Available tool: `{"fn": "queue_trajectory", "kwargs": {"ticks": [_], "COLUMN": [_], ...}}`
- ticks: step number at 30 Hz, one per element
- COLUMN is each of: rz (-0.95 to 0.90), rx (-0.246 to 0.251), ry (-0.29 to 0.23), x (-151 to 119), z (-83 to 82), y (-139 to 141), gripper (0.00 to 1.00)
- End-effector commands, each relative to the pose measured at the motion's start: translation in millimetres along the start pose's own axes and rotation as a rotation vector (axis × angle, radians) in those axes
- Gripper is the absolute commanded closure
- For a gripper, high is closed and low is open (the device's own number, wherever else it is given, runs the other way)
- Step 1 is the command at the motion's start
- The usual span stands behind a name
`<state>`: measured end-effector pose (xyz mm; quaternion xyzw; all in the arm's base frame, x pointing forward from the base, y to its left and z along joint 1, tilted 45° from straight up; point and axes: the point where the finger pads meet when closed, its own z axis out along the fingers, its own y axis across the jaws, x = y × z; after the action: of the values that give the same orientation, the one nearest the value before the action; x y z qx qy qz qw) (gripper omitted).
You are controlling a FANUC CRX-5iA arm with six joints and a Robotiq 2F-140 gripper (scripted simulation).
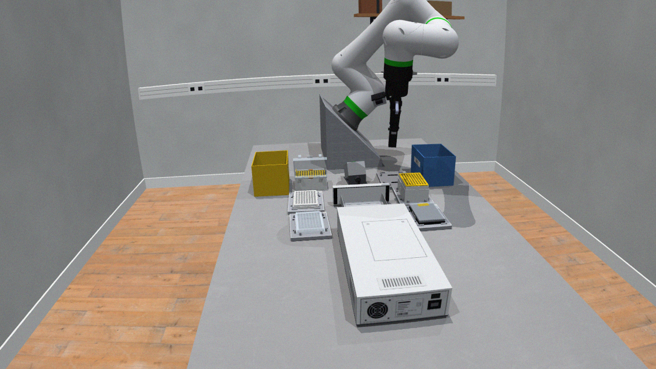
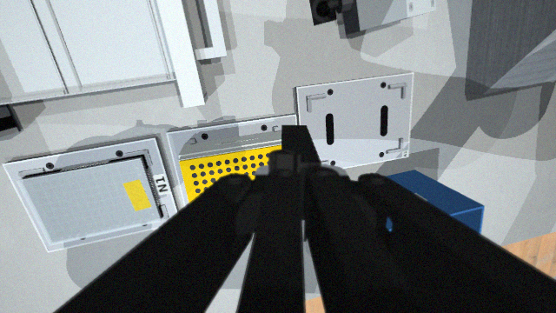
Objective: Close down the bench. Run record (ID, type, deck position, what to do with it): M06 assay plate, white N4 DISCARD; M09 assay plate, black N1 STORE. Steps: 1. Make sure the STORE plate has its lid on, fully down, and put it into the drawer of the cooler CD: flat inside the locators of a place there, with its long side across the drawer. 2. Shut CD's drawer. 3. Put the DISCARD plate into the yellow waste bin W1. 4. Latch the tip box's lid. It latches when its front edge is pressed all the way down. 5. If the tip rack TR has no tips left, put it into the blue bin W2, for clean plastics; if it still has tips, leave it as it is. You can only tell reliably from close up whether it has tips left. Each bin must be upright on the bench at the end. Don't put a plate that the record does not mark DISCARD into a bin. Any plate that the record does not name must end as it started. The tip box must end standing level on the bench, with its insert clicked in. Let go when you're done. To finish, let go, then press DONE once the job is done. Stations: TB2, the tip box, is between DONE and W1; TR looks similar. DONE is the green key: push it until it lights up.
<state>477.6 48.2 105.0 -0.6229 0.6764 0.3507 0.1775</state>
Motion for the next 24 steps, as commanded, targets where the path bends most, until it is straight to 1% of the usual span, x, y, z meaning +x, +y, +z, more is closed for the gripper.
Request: {"fn": "queue_trajectory", "kwargs": {"ticks": [1,2,5,9,10,13,17,19,21,23,24], "rz": [-0.147,-0.147,-0.247,-0.377,-0.385,-0.484,-0.599,-0.599,-0.665,-0.731,-0.764], "rx": [0.021,0.021,0.033,0.049,0.050,0.063,0.077,0.077,0.085,0.093,0.097], "ry": [-0.010,-0.010,-0.010,-0.009,-0.009,-0.006,-0.001,-0.001,0.003,0.007,0.010], "x": [10,10,20,26,26,36,41,41,51,52,57], "z": [-4.3,-4.3,-7.8,-9.8,-9.8,-13.2,-15.2,-15.2,-18.3,-18.7,-20.2], "y": [-1,-1,-2,-2,-2,-2,-2,-2,-2,-2,-1], "gripper": [0.90,0.90,0.90,0.90,0.90,0.90,0.90,0.90,0.90,0.90,0.90]}}
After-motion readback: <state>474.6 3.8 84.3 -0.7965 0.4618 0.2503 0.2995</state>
